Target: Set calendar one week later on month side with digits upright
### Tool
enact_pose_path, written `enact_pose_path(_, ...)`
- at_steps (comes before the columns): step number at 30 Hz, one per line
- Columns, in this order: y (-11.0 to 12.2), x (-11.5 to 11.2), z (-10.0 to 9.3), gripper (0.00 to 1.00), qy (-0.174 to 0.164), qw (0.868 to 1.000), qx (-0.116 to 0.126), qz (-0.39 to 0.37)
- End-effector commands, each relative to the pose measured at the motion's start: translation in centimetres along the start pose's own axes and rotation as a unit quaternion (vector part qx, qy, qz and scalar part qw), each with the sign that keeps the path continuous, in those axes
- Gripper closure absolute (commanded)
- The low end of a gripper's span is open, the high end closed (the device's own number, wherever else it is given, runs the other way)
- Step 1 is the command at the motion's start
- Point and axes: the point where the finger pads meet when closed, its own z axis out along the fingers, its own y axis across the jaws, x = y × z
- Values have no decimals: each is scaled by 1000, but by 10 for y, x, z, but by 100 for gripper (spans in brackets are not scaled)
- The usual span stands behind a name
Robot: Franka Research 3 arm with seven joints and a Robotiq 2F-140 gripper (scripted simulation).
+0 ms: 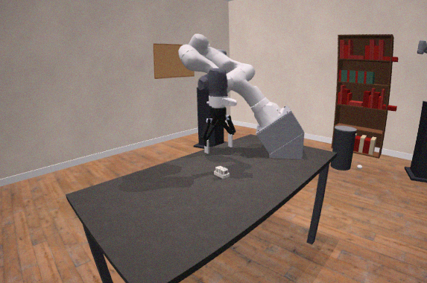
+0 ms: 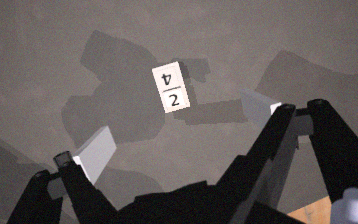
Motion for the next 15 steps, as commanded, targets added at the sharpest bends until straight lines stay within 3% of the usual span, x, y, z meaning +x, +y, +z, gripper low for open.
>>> enact_pose_path(1, 0, -1, -2, 0, -1, 1000, 0, -4)
enact_pose_path(6, 0, -1, -8, 0, -1, 1000, 0, -4)
enact_pose_path(15, 0, -1, -37, 0, -1, 1000, 0, -4)
